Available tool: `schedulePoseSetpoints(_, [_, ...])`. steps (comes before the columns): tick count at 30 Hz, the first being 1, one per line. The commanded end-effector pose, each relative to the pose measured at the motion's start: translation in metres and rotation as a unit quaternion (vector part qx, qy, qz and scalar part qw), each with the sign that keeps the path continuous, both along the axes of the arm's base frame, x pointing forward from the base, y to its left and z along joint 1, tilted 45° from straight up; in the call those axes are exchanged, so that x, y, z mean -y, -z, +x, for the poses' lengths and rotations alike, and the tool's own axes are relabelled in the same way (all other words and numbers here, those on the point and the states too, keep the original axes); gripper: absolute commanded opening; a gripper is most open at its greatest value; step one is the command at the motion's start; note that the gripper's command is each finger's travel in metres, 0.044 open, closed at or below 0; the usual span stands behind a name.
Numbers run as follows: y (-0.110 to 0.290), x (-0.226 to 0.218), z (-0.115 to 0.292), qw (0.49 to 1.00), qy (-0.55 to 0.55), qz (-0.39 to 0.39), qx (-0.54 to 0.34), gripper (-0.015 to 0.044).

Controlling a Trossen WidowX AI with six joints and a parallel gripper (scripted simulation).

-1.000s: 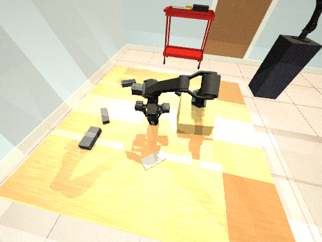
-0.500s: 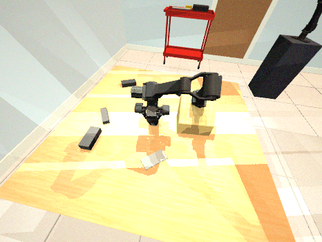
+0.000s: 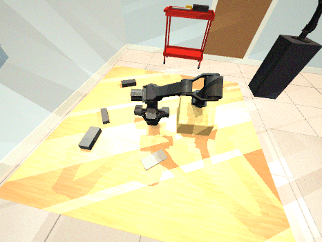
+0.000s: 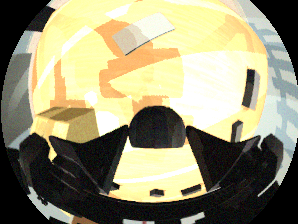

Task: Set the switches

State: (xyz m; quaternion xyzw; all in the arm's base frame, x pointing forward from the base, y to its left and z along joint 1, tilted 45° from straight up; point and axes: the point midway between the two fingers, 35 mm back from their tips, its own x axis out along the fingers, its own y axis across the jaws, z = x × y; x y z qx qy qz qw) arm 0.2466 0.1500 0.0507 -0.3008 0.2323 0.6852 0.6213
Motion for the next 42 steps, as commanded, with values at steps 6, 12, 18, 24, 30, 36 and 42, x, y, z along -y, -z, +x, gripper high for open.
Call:
schedulePoseSetpoints(6, [0.003, -0.007, -0.004, 1.000, -0.001, -0.006, -0.008, 0.0338])
schedulePoseSetpoints(12, [0.002, -0.011, -0.005, 1.000, -0.001, -0.006, -0.008, 0.0338])
schedulePoseSetpoints(18, [0.001, -0.016, -0.006, 1.000, -0.001, -0.005, -0.008, 0.0338])
schedulePoseSetpoints(24, [0.000, -0.020, -0.006, 1.000, -0.001, -0.005, -0.008, 0.0338])
schedulePoseSetpoints(30, [0.000, -0.025, -0.007, 1.000, -0.001, -0.005, -0.008, 0.0338])
schedulePoseSetpoints(36, [0.000, -0.030, -0.007, 1.000, -0.001, -0.005, -0.008, 0.0338])
schedulePoseSetpoints(42, [0.000, -0.034, -0.008, 1.000, -0.001, -0.005, -0.008, 0.0338])
